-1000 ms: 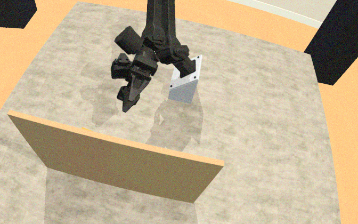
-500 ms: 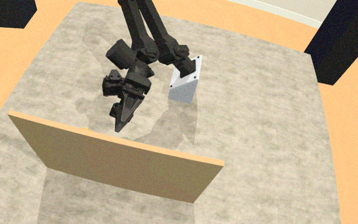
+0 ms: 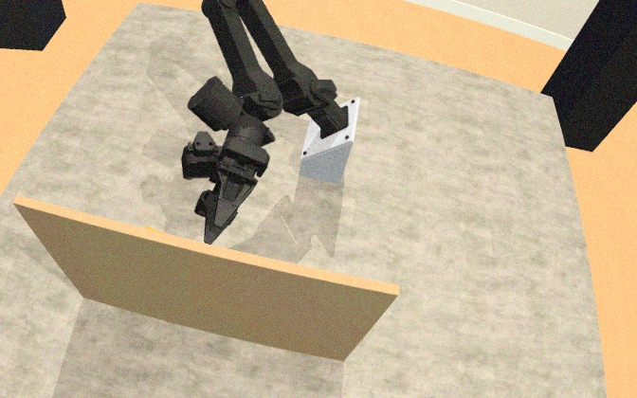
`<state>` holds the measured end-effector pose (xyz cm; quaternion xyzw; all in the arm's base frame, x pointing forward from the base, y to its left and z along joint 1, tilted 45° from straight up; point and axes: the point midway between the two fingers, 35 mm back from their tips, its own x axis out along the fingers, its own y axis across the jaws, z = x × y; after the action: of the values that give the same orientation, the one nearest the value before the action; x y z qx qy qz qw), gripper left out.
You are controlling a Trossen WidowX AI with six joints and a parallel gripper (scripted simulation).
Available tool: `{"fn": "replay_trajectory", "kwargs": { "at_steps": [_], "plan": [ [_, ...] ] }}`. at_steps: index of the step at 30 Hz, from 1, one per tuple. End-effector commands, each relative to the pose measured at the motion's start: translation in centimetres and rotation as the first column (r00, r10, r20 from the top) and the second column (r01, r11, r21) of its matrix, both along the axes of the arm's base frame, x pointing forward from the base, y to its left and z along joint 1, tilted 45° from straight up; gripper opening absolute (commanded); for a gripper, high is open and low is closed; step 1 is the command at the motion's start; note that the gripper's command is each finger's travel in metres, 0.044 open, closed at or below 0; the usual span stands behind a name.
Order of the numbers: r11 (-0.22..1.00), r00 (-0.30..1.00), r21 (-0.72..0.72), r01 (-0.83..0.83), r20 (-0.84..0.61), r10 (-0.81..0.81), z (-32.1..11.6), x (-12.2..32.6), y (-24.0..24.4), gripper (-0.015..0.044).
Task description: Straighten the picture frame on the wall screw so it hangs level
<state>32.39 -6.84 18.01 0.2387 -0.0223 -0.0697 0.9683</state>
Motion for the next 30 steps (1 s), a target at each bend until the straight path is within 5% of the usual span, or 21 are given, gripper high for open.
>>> {"fn": "replay_trajectory", "kwargs": {
  "at_steps": [1, 30],
  "plan": [
    [1.000, 1.000, 0.002, 0.006, 0.003, -0.006, 0.0, 0.0, -0.1, 0.0260],
    [1.000, 1.000, 0.002, 0.006, 0.005, -0.006, 0.1, 4.0, -0.7, 0.0260]
  ]
}}
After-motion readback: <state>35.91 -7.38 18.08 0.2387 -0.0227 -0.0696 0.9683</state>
